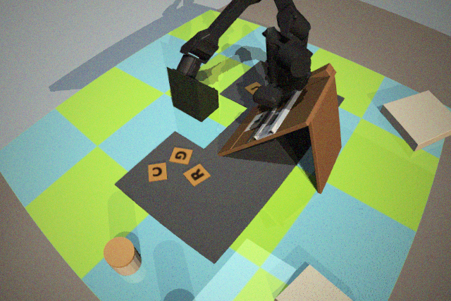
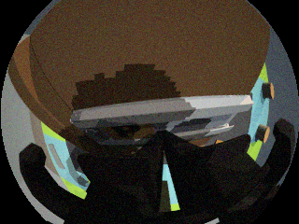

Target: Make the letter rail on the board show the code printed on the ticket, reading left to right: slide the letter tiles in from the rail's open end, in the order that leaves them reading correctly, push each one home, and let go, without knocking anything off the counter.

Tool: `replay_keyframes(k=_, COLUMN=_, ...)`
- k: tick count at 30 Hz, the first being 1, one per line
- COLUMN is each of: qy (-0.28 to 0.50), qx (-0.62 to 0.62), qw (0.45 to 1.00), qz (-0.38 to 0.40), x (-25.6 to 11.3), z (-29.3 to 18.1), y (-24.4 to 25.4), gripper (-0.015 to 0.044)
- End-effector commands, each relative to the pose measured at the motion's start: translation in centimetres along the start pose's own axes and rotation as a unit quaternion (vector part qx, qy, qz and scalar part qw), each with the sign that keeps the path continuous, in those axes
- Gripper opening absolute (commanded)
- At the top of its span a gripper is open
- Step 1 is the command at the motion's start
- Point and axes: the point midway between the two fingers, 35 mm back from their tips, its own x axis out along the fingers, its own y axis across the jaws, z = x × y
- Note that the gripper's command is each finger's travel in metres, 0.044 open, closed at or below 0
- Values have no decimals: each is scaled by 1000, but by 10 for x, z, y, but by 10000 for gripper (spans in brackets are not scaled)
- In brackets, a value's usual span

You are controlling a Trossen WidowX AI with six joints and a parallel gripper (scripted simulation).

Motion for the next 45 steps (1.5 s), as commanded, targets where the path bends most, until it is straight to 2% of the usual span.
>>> replay_keyframes(k=1, qy=-2, qx=0, qw=1000, qz=1, x=2, z=3, y=1, gripper=0)
replay_keyframes(k=45, qy=-2, qx=0, qw=1000, qz=1, x=6, z=4, y=10, gripper=0)
